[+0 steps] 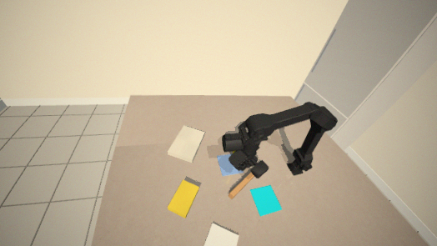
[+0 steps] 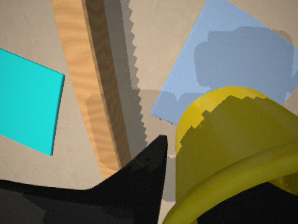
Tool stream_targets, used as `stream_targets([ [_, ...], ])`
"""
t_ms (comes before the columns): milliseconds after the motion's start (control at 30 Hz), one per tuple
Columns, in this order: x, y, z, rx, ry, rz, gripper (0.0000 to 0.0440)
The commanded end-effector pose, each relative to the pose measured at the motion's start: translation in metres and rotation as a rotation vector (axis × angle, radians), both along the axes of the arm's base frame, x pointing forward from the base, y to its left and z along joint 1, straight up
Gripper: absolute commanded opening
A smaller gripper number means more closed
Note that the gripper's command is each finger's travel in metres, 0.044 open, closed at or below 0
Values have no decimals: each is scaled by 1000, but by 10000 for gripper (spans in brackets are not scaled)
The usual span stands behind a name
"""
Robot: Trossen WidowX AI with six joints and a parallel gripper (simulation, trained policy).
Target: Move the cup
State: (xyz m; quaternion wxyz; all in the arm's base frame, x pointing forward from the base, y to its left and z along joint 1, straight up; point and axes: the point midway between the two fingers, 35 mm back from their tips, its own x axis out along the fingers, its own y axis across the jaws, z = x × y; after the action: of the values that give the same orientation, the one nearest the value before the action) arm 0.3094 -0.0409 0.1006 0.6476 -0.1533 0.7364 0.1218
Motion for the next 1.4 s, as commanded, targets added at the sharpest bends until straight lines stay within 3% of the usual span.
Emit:
stream_targets([
  [0, -1, 8, 12, 11, -19, 22, 0],
  [633, -2, 64, 38, 21, -96, 136, 0],
  [1367, -21, 136, 42, 39, -182, 217, 0],
])
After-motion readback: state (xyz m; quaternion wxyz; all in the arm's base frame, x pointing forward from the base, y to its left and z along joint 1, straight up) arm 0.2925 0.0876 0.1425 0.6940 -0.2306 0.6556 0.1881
